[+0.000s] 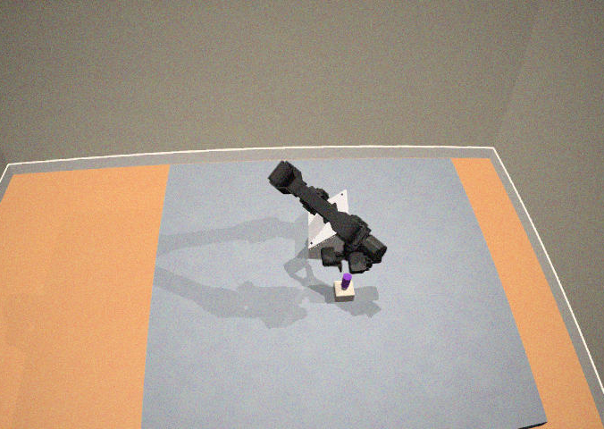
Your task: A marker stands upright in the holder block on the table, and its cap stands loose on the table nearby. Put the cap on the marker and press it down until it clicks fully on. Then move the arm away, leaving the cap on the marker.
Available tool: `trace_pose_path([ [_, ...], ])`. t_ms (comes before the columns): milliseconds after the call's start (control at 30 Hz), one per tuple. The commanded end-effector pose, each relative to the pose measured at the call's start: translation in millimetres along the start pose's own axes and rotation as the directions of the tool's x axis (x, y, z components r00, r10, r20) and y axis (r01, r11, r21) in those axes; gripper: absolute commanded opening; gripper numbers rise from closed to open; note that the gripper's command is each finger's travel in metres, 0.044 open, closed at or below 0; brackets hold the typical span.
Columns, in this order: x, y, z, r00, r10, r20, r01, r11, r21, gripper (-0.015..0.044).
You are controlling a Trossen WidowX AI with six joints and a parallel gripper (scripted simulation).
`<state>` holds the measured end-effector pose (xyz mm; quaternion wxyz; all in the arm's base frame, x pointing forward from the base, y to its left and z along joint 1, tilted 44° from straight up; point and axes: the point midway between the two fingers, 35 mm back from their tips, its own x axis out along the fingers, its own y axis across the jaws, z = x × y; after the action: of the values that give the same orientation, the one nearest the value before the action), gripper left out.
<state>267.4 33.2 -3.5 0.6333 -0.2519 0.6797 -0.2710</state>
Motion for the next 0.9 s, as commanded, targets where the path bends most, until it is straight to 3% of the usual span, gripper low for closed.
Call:
trace_pose_path([
  [0, 1.1, 0.7, -0.4, 1.000, 0.000, -0.001, 0.000, 1.000, 0.010, 0.0151],
  [200, 1.1, 0.7, -0.4, 1.000, 0.000, -0.001, 0.000, 1.000, 0.010, 0.0000],
  [867, 16.8, 0.6, -0.4, 1.000, -0.001, -0.001, 0.001, 1.000, 0.011, 0.0000],
])
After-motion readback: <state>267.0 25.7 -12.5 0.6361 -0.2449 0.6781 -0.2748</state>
